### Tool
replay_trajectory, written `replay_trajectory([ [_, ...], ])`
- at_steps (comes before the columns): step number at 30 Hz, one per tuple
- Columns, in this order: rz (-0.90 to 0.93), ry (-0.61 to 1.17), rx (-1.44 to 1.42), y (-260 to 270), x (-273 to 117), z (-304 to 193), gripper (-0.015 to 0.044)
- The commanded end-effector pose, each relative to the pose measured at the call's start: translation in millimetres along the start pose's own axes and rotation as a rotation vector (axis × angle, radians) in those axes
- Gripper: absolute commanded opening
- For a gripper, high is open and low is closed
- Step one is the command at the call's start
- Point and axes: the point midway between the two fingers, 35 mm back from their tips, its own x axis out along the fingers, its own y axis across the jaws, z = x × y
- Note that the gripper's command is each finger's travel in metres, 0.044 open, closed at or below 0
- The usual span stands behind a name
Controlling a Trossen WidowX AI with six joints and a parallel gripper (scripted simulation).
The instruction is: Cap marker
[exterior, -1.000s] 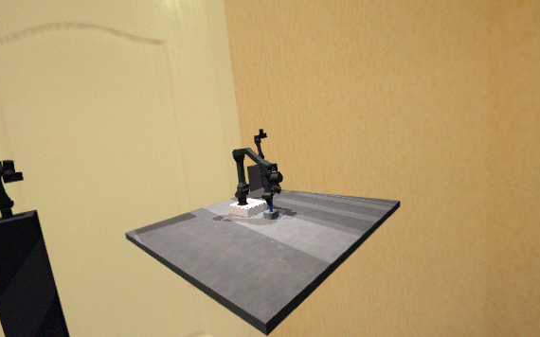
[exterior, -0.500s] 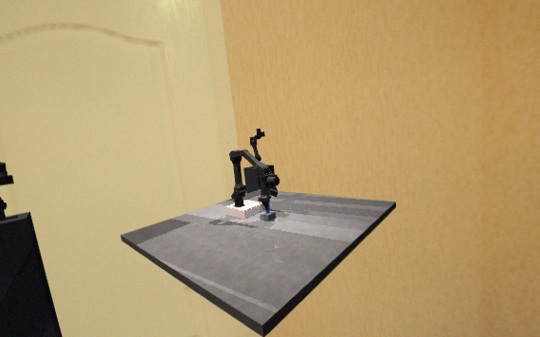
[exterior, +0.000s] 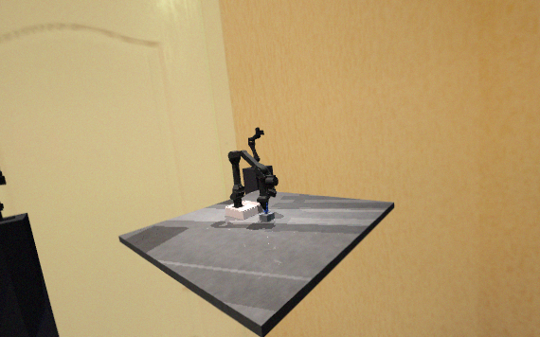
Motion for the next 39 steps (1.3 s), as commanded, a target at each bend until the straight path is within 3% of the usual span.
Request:
replay_trajectory([
  [1, 0.000, 0.000, 0.000, 0, 0, 0, 0.0394],
  [3, 0.000, 0.000, 0.000, 0, 0, 0, 0.0440],
  [6, -0.001, 0.000, 0.000, -1, -10, 1, 0.0440],
  [11, 0.000, 0.000, 0.000, 0, -73, 1, 0.0440],
  [15, 0.000, 0.000, 0.000, 0, -75, 0, 0.0440],
  [23, -0.004, 0.000, 0.543, 3, -66, -3, 0.0230],
  [32, -0.004, 0.000, 0.558, 3, -66, -3, 0.0000],
  [39, -0.004, 0.000, 0.558, 3, -66, -3, 0.0000],
])
